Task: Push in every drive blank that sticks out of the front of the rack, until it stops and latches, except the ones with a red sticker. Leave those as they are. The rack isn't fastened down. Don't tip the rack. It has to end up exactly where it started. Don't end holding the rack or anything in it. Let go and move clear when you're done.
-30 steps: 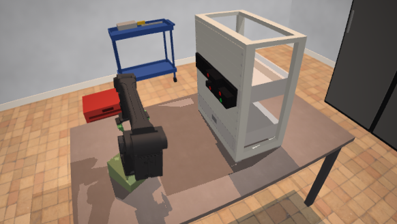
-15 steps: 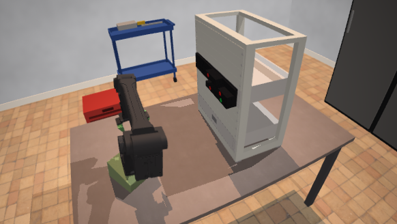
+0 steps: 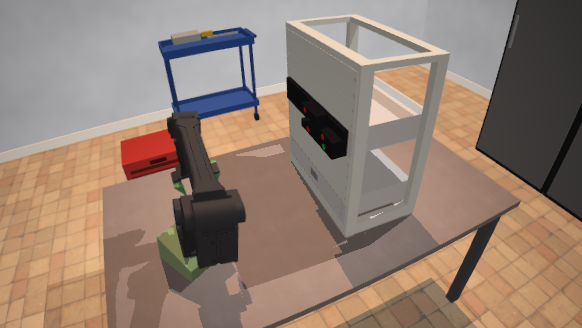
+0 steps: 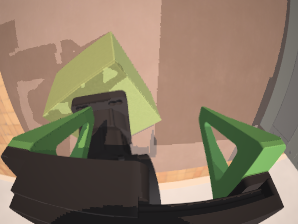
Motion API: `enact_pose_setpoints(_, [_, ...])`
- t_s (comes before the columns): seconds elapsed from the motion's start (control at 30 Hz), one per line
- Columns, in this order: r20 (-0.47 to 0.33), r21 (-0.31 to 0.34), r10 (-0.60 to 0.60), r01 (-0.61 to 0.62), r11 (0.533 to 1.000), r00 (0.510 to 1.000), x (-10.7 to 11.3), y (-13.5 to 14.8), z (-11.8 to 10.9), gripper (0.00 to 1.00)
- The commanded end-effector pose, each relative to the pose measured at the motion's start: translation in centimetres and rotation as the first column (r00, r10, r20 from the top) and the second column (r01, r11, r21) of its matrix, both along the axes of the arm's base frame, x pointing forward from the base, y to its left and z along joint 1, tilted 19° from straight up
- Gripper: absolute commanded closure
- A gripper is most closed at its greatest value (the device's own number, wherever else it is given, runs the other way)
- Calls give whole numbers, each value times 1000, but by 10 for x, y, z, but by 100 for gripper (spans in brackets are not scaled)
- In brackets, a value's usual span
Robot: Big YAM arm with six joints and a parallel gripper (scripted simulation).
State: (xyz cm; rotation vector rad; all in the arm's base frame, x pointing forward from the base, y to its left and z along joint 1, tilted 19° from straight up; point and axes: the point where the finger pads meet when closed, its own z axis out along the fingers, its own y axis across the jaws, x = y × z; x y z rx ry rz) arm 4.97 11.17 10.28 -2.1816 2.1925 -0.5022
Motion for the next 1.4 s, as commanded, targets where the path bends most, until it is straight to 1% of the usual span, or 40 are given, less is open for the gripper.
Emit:
enact_pose_setpoints(0.0, [21, 119, -33, 30, 992, 999, 6, 28, 19, 0])
enact_pose_setpoints(0.07, [31, 93, -39, 36, 995, 999, 7, 15, 0, 0])
enact_pose_setpoints(0.23, [64, 166, -63, 52, 985, 996, 13, 27, -3, 0])
enact_pose_setpoints(0.43, [108, 271, -106, 73, 960, 988, 23, 44, -6, 0])
enact_pose_setpoints(0.5, [108, 271, -106, 73, 960, 988, 23, 44, -6, 0])
enact_pose_setpoints(0.53, [115, 315, -111, 69, 947, 987, 24, 55, 4, 0])
enact_pose_setpoints(0.57, [123, 310, -121, 78, 947, 985, 26, 50, -6, 0])
enact_pose_setpoints(0.7, [151, 393, -166, 95, 914, 975, 34, 62, -5, 0])
enact_pose_setpoints(0.87, [179, 504, -230, 112, 856, 957, 45, 78, -2, 0])
enact_pose_setpoints(1.0, [194, 595, -290, 123, 794, 937, 55, 91, 3, 0])
enact_pose_setpoints(1.07, [194, 595, -290, 123, 794, 937, 55, 91, 3, 0])
enact_pose_setpoints(1.1, [199, 604, -303, 127, 787, 932, 57, 94, 1, 0])
enact_pose_setpoints(1.17, [198, 663, -340, 130, 737, 920, 62, 100, 9, 0])
enact_pose_setpoints(1.37, [186, 790, -445, 136, 598, 876, 77, 116, 23, 0])
